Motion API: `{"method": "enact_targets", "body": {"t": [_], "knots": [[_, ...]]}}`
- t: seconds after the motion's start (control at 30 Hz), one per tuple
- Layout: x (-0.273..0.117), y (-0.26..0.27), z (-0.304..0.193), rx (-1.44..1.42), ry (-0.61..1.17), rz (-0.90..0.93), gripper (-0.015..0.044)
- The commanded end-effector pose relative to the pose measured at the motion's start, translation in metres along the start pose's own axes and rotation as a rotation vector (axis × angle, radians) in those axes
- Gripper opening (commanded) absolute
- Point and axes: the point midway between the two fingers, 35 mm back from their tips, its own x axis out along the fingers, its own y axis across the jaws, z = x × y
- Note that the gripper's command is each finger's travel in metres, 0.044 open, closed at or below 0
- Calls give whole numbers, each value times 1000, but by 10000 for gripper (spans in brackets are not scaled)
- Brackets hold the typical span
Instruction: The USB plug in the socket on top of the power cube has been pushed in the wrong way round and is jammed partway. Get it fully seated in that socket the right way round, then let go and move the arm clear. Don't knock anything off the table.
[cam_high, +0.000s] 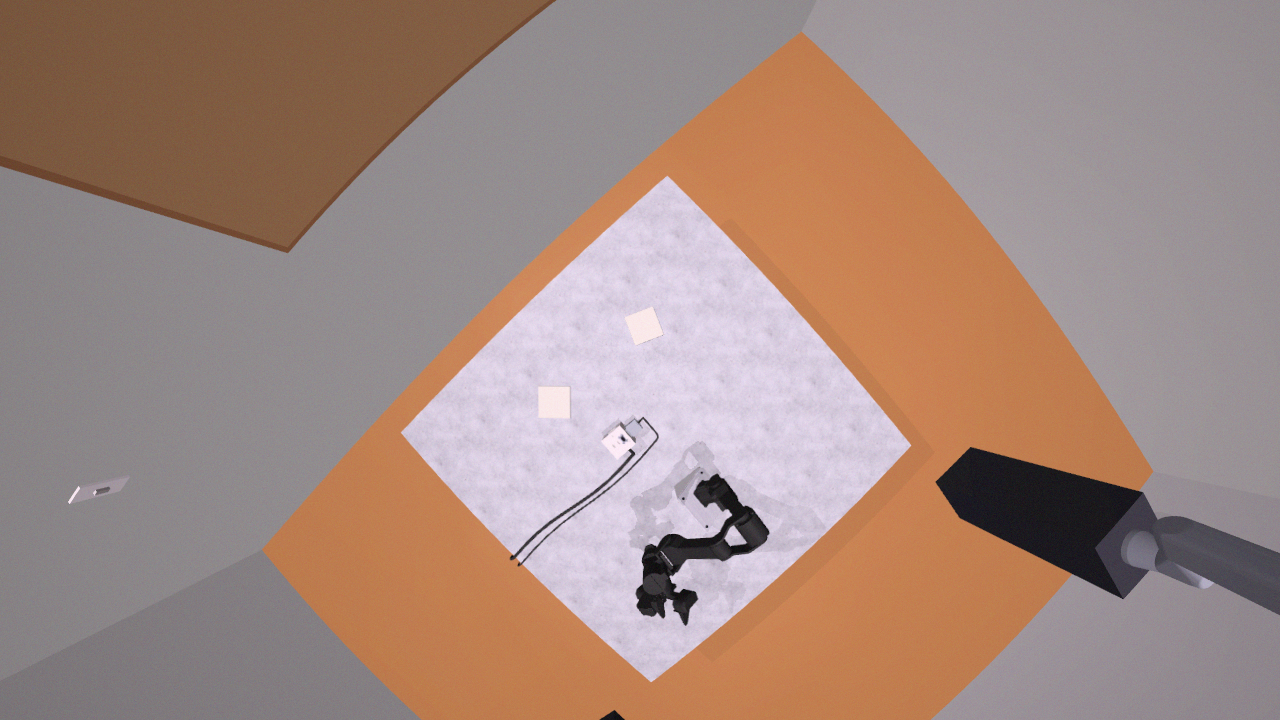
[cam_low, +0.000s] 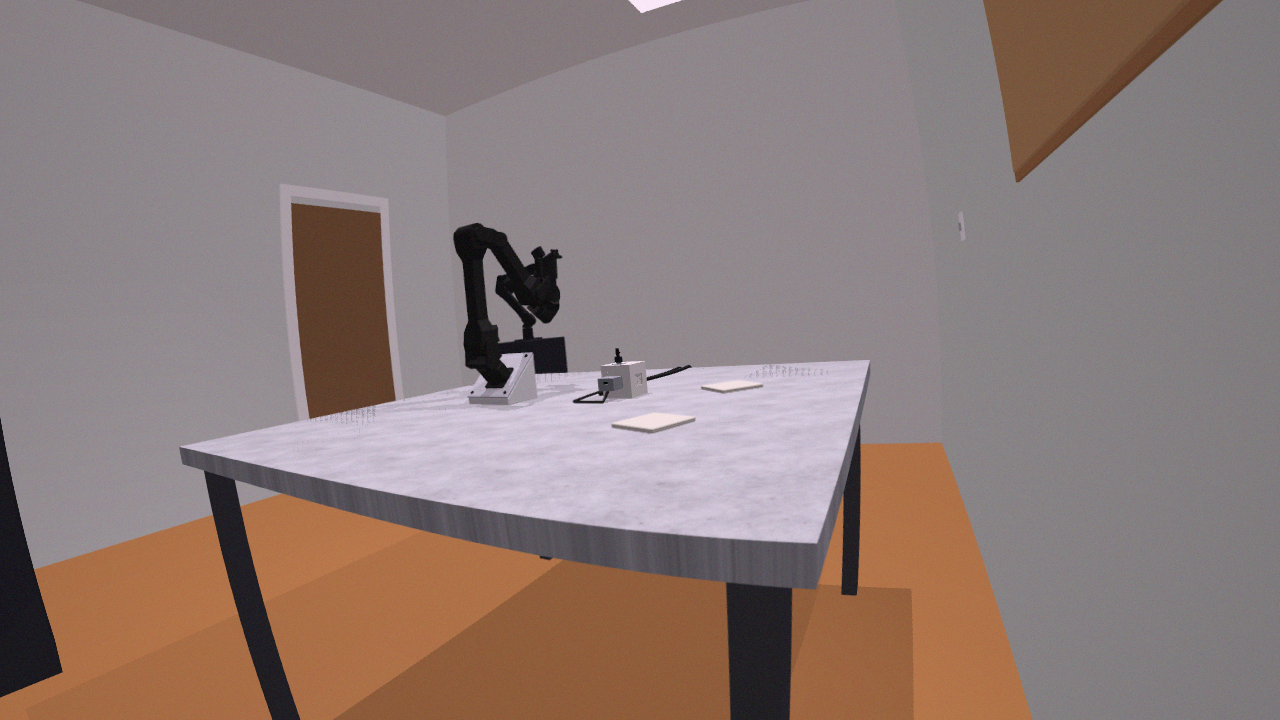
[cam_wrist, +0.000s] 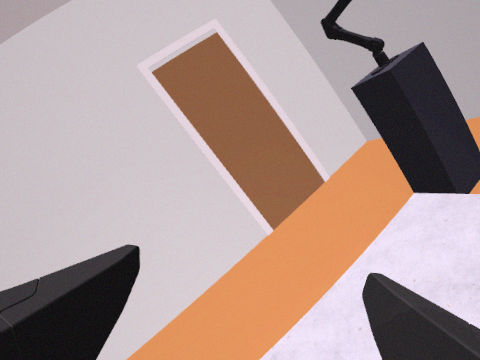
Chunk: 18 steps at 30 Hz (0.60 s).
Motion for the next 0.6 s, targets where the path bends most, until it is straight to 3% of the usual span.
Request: {"method": "enact_targets", "body": {"t": [0.0, 0.2, 0.57], "knots": [[-1, -2, 3, 22, -13, -12, 426], [-73, -64, 75, 579, -395, -298, 440], [-205, -127, 94, 1316, -912, -594, 440]]}}
